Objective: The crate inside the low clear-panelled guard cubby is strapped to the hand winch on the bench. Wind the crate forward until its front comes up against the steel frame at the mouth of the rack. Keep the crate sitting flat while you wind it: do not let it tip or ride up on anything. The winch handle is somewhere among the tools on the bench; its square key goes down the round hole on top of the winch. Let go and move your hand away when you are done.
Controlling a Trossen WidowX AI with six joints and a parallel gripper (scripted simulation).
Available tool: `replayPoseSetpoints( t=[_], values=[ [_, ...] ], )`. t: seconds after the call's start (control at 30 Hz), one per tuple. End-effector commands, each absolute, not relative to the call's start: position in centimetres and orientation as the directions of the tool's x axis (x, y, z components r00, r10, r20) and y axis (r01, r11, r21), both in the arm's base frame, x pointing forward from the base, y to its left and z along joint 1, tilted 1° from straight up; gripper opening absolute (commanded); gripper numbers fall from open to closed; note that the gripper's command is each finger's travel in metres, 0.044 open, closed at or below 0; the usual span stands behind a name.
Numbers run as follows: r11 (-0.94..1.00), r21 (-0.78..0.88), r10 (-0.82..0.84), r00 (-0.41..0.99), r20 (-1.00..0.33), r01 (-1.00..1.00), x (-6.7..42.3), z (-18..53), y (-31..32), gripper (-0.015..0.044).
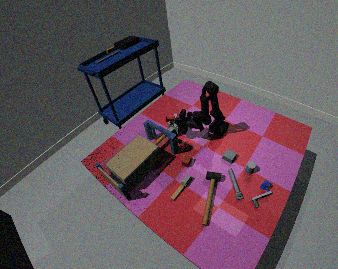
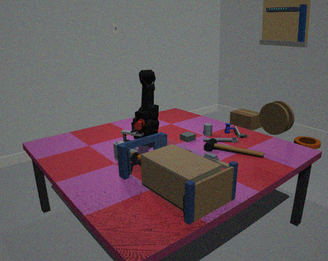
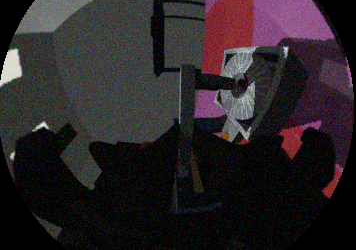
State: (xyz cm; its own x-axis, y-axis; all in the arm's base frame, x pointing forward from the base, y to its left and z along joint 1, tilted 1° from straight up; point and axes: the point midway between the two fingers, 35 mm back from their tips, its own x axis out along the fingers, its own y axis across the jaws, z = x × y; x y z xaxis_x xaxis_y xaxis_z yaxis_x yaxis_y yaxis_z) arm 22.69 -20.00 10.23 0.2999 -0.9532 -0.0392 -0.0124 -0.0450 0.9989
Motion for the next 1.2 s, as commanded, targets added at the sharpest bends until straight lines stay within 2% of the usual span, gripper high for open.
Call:
replayPoseSetpoints(
  t=[0.0, 1.17],
  values=[
    [-0.045, 0.999, -0.953, 0.300, -0.037, -0.021, 22.72, 10.26, -20.01, 0.0000],
    [-0.058, 0.998, -0.953, 0.298, -0.050, -0.017, 22.76, 9.66, -20.04, 0.0000]
  ],
)
